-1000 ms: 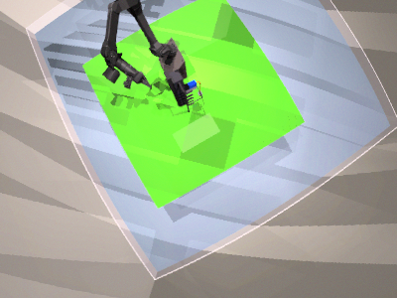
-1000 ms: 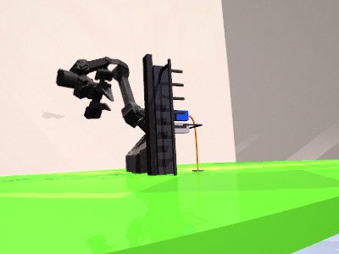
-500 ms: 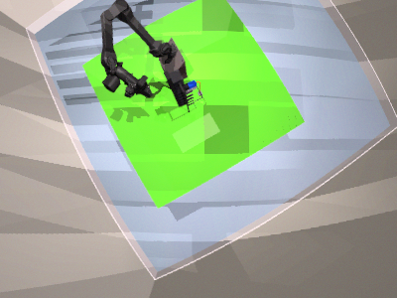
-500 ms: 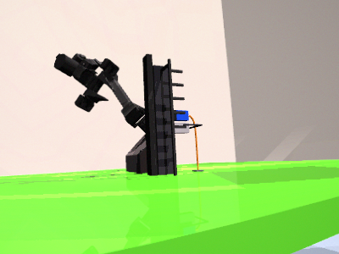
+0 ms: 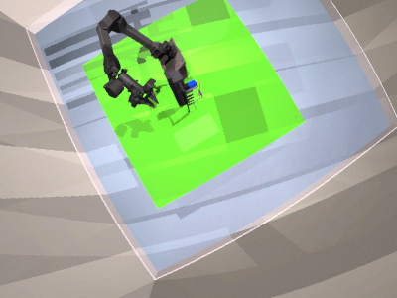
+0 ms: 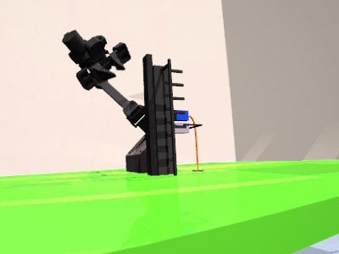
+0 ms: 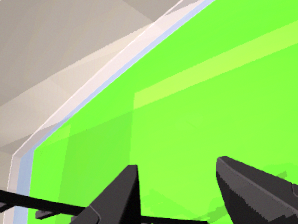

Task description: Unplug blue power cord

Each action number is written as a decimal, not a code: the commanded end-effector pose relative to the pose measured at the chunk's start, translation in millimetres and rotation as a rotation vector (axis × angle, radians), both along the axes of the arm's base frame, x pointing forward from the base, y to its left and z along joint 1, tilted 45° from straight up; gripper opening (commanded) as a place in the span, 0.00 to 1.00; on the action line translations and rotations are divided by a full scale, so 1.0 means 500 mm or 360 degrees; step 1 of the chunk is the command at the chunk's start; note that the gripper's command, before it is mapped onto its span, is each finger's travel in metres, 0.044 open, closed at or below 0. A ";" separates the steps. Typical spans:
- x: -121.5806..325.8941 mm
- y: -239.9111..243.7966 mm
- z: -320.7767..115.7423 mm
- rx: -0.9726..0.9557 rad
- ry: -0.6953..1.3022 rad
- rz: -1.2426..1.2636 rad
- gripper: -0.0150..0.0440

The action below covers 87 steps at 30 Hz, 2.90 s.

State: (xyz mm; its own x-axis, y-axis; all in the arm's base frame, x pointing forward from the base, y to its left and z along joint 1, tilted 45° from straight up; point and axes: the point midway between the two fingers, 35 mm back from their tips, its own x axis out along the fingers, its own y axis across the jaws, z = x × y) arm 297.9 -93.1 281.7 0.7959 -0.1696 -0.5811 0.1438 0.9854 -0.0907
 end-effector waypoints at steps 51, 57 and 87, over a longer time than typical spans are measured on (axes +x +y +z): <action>-0.036 0.309 -0.529 -0.1732 0.2379 0.1696 0.53; -0.037 0.310 -0.529 -0.1732 0.2379 0.1696 0.53; -0.043 0.252 -0.473 -0.1733 0.2382 0.1695 0.53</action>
